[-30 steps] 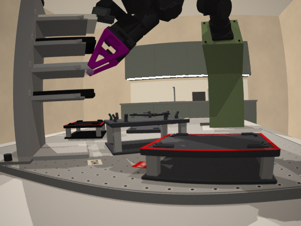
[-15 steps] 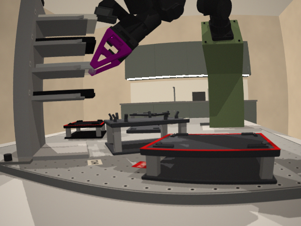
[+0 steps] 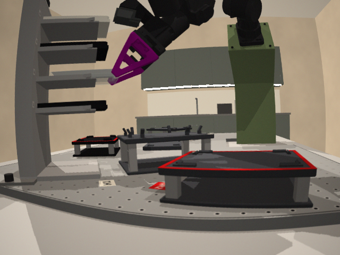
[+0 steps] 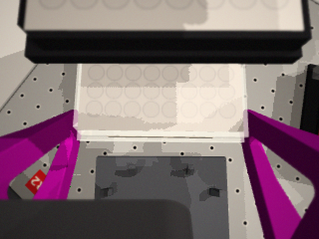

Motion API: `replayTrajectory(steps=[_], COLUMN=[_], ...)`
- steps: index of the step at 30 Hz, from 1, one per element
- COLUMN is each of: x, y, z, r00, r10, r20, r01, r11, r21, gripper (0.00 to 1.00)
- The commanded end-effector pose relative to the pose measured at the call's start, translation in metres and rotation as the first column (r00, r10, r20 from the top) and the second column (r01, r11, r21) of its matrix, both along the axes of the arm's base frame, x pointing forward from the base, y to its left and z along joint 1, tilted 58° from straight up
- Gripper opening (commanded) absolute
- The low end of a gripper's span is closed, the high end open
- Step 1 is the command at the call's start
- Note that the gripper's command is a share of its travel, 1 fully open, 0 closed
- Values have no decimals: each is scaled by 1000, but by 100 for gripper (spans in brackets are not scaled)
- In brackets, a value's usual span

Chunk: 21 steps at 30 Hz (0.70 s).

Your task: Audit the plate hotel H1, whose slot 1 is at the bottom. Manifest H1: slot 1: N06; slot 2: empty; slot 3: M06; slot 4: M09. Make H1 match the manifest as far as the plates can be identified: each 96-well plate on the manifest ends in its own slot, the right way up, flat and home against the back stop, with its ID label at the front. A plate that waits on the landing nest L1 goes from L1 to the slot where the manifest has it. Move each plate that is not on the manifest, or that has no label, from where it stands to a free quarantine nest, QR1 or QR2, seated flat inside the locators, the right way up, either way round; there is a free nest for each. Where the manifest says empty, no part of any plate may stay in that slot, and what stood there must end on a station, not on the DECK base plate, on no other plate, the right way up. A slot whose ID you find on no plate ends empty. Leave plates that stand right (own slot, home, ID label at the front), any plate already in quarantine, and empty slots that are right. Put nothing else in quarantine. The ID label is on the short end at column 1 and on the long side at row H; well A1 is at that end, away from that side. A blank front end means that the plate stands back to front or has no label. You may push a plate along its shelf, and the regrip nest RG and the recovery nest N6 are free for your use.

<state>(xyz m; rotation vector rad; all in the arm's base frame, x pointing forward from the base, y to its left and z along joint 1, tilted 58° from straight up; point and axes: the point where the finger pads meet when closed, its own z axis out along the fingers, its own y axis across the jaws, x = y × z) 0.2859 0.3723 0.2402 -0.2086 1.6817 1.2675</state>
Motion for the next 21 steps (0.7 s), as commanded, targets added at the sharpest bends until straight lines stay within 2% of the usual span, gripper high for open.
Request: replayTrajectory(steps=[1, 21], x=[-10, -29], y=[-3, -11], z=[6, -8], r00=[1000, 1000], r10=[7, 7], r20=[11, 11], r01=[-7, -7], r11=[1000, 1000], r21=[28, 25], gripper=[86, 86])
